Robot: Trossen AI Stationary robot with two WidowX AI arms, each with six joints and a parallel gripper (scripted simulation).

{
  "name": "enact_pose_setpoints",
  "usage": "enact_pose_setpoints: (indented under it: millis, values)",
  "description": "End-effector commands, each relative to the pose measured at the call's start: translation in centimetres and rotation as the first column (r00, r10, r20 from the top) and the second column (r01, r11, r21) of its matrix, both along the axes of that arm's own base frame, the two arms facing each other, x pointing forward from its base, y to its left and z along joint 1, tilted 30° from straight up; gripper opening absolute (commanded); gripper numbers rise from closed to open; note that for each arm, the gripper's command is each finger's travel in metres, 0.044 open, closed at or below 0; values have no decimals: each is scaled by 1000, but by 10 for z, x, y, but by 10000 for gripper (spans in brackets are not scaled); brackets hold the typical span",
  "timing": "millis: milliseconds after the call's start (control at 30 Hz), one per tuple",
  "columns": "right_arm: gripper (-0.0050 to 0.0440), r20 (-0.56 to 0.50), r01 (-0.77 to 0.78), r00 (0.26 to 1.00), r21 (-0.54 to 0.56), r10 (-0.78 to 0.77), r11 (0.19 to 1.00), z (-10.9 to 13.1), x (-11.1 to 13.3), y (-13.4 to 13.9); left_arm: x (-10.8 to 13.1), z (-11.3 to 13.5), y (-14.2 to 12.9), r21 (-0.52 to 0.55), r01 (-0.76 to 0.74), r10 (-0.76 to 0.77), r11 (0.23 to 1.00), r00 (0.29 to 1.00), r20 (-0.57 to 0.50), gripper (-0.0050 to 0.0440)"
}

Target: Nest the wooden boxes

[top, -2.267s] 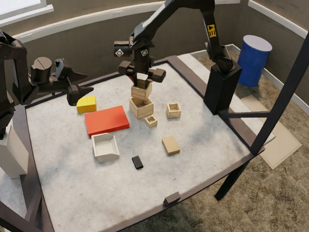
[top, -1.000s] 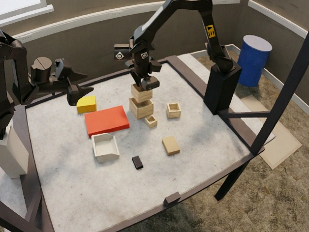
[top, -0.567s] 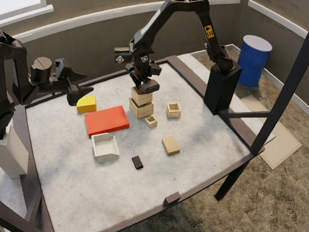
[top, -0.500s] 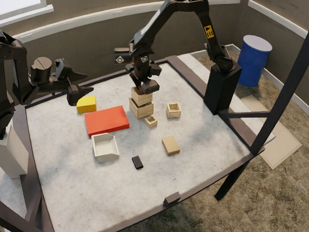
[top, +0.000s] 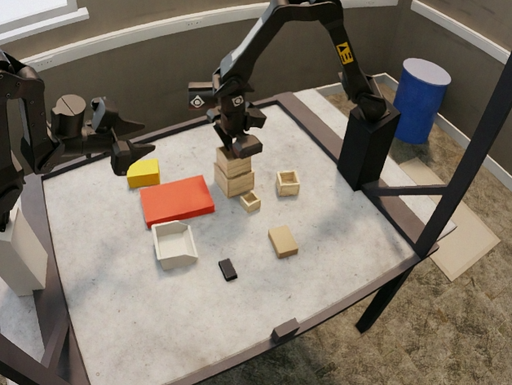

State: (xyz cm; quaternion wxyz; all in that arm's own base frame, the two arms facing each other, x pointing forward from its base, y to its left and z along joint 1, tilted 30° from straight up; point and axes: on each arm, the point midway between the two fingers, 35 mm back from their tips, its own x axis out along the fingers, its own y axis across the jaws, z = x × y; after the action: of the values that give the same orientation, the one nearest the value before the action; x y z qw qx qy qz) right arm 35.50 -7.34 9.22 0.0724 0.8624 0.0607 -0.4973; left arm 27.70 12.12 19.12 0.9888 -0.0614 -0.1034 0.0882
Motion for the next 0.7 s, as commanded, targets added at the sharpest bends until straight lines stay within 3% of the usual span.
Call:
enact_pose_setpoints:
  millis: [0, 667]
  values:
    - [283, 14, 3, 1000, -6, -2, 1000, 3, 4, -1, 0, 0, 1, -2, -1, 1, 1000, 1000, 2, 400]
    - [283, 5, 2, 1000, -4, -2, 1000, -12, 4, 2, 0, 0, 1, -2, -1, 1, 1000, 1000, 2, 400]
